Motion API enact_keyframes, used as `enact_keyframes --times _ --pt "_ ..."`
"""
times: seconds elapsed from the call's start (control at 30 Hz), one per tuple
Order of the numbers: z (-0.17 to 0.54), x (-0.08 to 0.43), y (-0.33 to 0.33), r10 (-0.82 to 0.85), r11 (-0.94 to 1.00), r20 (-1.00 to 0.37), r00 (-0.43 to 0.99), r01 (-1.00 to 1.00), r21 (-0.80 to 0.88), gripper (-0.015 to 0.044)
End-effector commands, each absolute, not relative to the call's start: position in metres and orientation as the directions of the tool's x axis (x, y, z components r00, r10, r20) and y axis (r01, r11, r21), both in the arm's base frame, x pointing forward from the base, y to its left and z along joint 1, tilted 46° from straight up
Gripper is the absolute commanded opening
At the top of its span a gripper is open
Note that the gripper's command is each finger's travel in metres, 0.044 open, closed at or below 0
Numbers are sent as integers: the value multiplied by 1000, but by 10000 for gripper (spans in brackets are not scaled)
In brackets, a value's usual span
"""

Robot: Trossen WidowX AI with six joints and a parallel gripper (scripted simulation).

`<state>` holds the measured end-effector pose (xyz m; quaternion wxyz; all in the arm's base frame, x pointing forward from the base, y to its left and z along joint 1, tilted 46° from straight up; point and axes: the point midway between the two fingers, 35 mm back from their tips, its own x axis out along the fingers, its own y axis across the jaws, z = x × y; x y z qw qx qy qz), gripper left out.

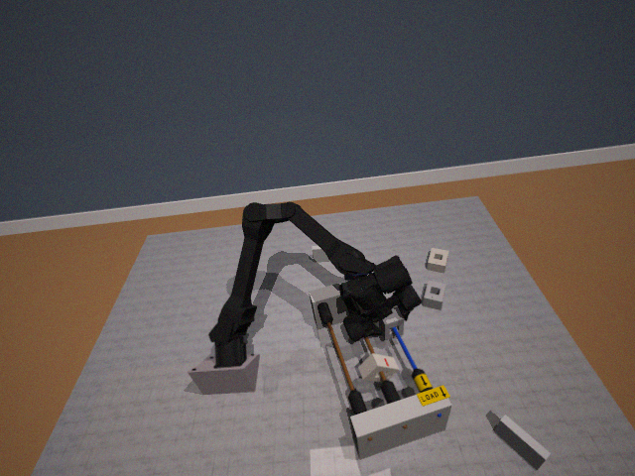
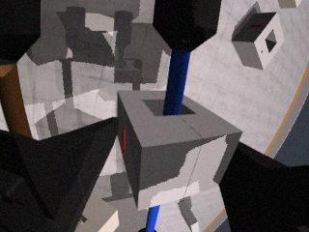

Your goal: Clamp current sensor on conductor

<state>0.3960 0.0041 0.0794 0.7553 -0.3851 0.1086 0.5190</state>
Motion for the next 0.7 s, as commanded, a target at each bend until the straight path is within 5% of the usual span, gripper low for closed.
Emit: enact_keyframes --times 0.0,0.67 --pt "79 396 4 700 165 -564 438 -868 -469 243" --pt "79 396 4 700 165 -564 438 -868 -469 109"
